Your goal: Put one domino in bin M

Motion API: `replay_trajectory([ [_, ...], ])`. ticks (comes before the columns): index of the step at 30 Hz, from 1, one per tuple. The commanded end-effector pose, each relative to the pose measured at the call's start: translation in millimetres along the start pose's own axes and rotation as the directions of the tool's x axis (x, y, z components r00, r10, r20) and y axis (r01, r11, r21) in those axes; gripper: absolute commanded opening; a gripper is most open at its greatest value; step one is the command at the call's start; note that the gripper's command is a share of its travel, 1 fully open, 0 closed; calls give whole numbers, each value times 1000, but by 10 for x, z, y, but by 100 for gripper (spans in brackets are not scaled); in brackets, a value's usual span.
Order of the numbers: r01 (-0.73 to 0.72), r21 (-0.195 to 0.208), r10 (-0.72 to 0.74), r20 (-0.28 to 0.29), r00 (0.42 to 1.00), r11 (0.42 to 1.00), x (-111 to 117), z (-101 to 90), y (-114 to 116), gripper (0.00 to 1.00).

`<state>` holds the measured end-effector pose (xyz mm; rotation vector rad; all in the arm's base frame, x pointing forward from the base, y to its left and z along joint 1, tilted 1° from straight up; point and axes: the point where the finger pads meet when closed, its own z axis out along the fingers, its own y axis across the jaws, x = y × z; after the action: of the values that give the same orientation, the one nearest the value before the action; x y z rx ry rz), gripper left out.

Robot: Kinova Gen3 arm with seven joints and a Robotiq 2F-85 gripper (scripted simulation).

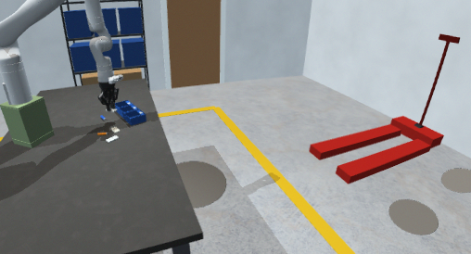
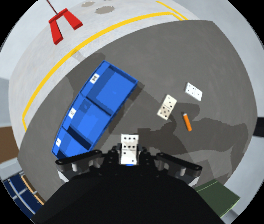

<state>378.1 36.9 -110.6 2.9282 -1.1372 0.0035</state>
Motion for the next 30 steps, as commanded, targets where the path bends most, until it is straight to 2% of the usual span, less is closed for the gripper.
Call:
replay_trajectory([
  [1, 2, 1, -2, -9, 1000, 1000, 167, -1, -82, 21],
  [4, 2, 1, -2, -9, 1000, 1000, 223, -1, -103, 21],
  [8, -197, 3, 197, -9, 980, 980, 447, -4, -191, 21],
  [11, -341, 4, 341, -8, 940, 940, 614, -5, -256, 21],
  [16, -541, 6, 541, -7, 841, 841, 895, -8, -365, 21],
  [19, -541, 6, 541, -7, 841, 841, 1025, -10, -420, 21],
  [30, -541, 6, 541, -7, 841, 841, 1009, -10, -420, 21],
])
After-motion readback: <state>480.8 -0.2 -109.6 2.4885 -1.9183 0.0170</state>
